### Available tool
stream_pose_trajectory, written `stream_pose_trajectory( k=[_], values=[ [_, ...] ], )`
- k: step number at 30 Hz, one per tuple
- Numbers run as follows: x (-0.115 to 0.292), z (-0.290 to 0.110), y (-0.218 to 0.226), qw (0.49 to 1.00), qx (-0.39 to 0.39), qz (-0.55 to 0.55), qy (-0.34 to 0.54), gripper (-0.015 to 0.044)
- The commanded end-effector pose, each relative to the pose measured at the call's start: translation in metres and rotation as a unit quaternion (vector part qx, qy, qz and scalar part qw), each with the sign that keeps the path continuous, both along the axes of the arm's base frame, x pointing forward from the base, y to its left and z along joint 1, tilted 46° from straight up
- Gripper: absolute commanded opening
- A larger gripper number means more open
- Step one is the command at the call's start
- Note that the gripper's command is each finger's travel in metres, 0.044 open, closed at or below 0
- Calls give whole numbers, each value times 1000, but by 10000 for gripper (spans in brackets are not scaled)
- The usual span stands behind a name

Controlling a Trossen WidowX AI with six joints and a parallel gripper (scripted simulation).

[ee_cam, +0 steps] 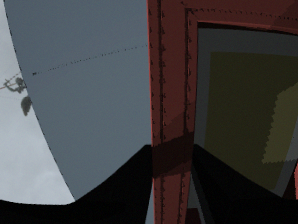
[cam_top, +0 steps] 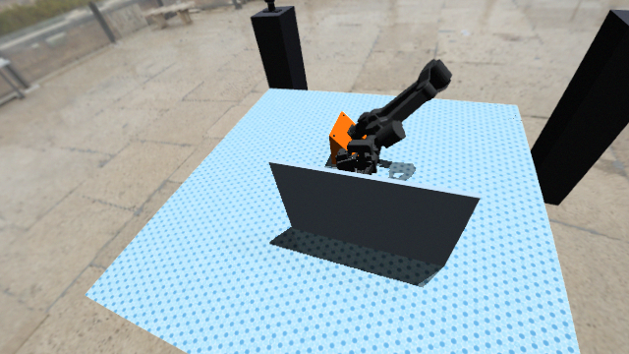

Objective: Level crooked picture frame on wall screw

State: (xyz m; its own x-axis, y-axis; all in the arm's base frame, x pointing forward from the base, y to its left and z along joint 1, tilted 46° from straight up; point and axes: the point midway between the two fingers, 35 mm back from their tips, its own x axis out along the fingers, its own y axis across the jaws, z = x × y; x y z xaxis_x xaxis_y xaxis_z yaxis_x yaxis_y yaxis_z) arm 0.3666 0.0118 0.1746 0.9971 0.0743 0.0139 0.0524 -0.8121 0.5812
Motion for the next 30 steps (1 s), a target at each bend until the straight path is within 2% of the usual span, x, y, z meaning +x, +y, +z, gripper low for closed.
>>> stream_pose_trajectory(
  k=[1,30],
  values=[
    [0,1,-2,1000,2,-1,0,0],
    [1,6,-8,1000,2,-1,0,0]
  ],
)
